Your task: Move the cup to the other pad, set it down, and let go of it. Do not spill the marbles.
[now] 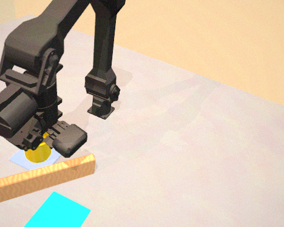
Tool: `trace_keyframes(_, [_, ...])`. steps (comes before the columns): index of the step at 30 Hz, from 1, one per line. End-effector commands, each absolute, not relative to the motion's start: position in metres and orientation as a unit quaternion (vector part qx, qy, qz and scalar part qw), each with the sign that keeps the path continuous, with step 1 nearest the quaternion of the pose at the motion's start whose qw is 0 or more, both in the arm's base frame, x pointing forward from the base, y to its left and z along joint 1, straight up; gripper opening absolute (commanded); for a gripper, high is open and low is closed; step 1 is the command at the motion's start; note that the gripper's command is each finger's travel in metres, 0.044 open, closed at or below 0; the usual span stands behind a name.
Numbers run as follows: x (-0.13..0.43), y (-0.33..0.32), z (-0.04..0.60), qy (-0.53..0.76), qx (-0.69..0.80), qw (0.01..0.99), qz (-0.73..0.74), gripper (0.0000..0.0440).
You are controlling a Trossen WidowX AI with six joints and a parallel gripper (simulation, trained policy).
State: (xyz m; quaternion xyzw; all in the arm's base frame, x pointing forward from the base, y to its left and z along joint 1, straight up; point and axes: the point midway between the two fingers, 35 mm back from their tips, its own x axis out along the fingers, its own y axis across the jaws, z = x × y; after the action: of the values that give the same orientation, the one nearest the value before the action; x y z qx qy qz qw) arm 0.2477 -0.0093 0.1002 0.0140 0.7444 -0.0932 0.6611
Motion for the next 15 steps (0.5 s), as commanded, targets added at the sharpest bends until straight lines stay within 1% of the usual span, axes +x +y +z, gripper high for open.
trace_keyframes(1, [0.243,-0.013,0.086,0.753,-0.001,0.653,-0.080,0.0172])
trace_keyframes(5, [0.241,-0.014,0.075,0.757,-0.013,0.650,-0.061,0.0173])
trace_keyframes(9, [0.239,-0.015,0.064,0.761,-0.026,0.647,-0.039,0.0165])
trace_keyframes(15, [0.237,-0.016,0.056,0.762,-0.057,0.645,-0.004,0.0040])
